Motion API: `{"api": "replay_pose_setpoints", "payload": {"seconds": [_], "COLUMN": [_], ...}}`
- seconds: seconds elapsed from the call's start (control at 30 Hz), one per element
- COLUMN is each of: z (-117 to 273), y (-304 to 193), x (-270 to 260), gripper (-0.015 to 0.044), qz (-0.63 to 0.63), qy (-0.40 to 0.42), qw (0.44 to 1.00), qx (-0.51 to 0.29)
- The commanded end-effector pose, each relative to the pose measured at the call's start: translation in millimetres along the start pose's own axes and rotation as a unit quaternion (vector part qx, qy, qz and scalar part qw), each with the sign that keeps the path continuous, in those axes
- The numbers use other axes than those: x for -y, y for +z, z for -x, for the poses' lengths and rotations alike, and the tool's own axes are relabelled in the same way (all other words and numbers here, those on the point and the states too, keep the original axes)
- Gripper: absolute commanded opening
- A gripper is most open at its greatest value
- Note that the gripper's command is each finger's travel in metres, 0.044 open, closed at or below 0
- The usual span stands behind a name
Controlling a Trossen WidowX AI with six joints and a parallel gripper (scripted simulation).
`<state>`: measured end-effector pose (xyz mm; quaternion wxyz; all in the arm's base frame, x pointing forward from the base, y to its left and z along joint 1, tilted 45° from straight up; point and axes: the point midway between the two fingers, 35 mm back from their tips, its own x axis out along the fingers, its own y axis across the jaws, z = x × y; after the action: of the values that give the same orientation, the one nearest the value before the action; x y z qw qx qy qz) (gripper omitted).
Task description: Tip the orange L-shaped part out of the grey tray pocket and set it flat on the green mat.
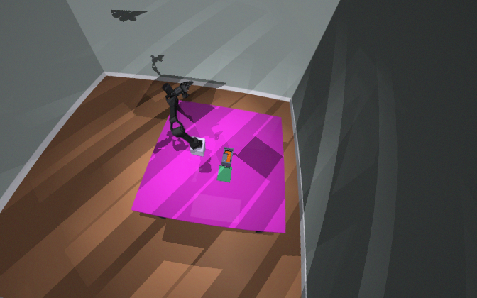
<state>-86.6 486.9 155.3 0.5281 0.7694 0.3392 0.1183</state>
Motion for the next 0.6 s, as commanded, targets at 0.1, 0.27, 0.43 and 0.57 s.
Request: {"api": "replay_pose_setpoints", "payload": {"seconds": [0.1,0.27,0.43,0.57], "z": [-30.4,-93.5,-142.0,-165.7], "y": [23.8,87.2,166.2,234.5], "x": [-3.6,-16.9,-33.1,-47.1], "gripper": [0.0295,0.018,0.018,0.018], "qz": [0.072,0.202,0.344,0.43], "qy": [-0.005,-0.037,-0.101,-0.172], "qw": [0.997,0.972,0.912,0.849], "qx": [0.035,0.114,0.197,0.253]}}
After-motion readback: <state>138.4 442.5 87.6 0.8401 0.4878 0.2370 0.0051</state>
